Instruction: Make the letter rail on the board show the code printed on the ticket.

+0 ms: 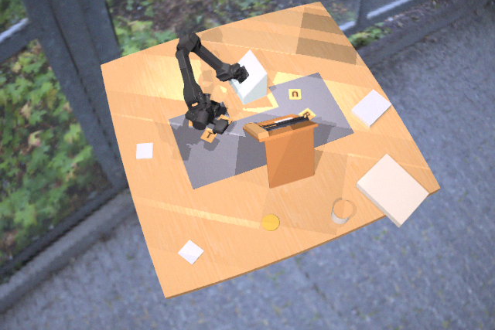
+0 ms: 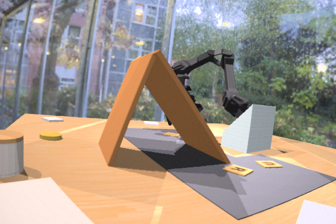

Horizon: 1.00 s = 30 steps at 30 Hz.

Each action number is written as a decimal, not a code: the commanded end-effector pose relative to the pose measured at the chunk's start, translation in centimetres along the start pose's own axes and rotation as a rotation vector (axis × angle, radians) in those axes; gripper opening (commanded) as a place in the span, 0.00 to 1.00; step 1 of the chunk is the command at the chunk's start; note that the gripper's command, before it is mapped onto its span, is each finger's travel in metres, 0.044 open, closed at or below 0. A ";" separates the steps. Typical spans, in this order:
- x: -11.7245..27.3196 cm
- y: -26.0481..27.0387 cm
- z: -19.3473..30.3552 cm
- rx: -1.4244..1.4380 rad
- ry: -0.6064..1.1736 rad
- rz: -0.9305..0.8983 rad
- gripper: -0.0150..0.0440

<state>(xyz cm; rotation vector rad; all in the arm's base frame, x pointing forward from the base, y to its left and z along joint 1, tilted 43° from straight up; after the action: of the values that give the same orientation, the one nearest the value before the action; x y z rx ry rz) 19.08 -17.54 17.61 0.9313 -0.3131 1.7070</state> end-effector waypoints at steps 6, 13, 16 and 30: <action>-2.4 0.0 -0.1 0.009 -0.008 -0.004 0.83; -2.4 0.0 -0.1 0.009 -0.008 -0.004 0.83; -2.7 0.0 -0.1 0.009 -0.008 -0.004 0.83; -4.3 0.0 -0.1 0.010 -0.008 -0.004 0.83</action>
<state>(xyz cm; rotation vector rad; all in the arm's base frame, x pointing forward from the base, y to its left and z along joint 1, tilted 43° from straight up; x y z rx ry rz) 19.26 -20.38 14.73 0.9379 -0.3080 1.6994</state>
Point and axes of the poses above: the point midway between the two fingers, 35 mm back from their tips, its own x axis back along the fingers, its own y axis across the jaws, z = x × y, the point moved 1 cm from there along x, back along the fingers, and after that the axes turned 12 degrees about -x, right-handed, at the moved point
